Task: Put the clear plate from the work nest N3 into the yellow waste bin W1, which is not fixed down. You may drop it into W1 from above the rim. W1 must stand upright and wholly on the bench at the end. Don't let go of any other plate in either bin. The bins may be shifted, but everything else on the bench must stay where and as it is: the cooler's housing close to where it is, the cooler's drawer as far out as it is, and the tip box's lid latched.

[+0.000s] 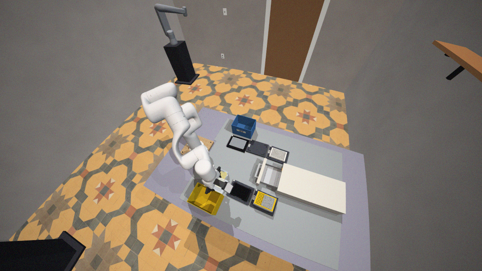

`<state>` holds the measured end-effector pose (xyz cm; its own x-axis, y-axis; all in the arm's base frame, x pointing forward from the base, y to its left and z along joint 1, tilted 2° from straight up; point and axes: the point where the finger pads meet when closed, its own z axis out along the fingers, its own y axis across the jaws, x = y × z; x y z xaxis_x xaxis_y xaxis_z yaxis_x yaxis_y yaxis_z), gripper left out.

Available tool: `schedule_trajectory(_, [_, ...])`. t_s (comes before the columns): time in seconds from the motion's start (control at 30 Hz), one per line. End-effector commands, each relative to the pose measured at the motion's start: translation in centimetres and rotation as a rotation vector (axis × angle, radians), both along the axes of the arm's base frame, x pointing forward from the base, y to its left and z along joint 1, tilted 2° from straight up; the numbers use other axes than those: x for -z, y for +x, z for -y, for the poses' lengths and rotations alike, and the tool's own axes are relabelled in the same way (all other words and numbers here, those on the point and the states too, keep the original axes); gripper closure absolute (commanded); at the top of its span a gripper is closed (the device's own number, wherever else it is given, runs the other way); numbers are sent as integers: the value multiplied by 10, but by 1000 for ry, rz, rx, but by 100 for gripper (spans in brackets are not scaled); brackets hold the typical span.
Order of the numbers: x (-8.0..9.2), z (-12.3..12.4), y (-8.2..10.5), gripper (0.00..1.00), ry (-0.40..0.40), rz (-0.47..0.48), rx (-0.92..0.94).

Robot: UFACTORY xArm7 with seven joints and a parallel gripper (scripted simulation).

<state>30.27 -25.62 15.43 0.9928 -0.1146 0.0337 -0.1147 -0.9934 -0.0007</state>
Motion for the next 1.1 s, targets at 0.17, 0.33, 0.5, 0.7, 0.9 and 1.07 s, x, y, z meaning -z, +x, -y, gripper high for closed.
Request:
schedule_trajectory(0.17, [-1, 24, -10, 100, -2, 3, 0])
schedule_trajectory(0.33, [-1, 36, -16, 100, -2, 3, 0])
schedule_trajectory(0.5, [-1, 43, -19, 100, -2, 3, 0])
schedule_trajectory(0.7, [-1, 57, -26, 100, -2, 3, 0])
schedule_trajectory(0.9, [-1, 72, -33, 100, -2, 3, 0])
schedule_trajectory(1.07, [0, 79, -37, 100, -2, 3, 0])
